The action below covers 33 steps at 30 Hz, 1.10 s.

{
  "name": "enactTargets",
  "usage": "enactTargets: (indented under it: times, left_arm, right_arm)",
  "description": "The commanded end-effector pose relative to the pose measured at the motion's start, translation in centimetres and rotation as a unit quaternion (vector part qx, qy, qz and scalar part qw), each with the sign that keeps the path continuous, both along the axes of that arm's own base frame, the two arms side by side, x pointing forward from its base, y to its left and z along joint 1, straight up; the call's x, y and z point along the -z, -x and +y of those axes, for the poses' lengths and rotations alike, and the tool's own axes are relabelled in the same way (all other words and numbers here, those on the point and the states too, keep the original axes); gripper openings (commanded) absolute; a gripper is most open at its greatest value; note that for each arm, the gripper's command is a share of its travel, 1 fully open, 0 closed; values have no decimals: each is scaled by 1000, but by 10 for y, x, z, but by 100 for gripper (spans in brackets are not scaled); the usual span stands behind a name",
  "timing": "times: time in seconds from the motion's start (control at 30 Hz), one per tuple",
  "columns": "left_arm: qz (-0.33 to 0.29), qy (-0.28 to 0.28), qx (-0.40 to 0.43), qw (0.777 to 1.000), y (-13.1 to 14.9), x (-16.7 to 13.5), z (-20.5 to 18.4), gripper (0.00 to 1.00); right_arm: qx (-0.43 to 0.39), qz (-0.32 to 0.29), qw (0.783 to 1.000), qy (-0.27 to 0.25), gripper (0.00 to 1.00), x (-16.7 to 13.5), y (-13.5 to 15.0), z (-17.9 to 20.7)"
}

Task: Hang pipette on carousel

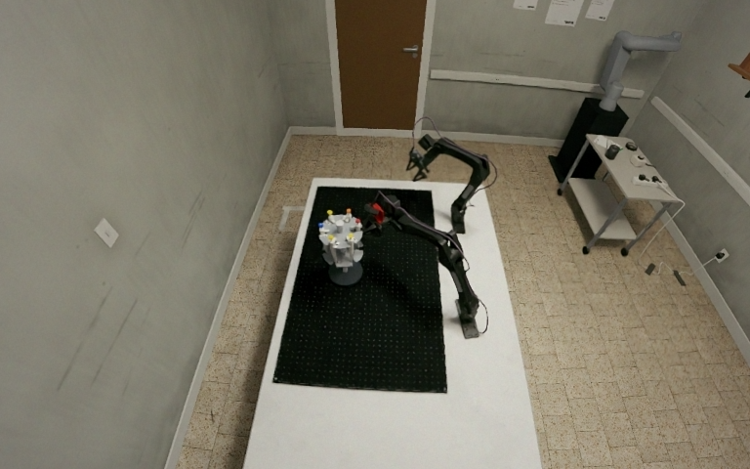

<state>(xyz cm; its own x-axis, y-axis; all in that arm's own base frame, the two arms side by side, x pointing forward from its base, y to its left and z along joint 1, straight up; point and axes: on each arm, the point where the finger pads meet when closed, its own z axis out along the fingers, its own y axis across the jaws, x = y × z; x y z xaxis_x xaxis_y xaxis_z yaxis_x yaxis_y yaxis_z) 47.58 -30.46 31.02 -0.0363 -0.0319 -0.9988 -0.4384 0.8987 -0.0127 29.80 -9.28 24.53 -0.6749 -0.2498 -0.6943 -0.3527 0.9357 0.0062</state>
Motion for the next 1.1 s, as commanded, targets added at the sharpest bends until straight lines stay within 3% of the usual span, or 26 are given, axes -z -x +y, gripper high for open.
enactTargets:
  times: [0.0, 1.07]
  left_arm:
    - [-10, 12, -12, 1000, -1, 1, 6, 12]
    - [-9, 10, -12, 1000, 0, 5, 5, 12]
  right_arm:
    - [-1, -14, 1000, 3, 100, -7, -4, -3]
    - [-1, -14, 1000, 3, 100, -7, -4, -3]
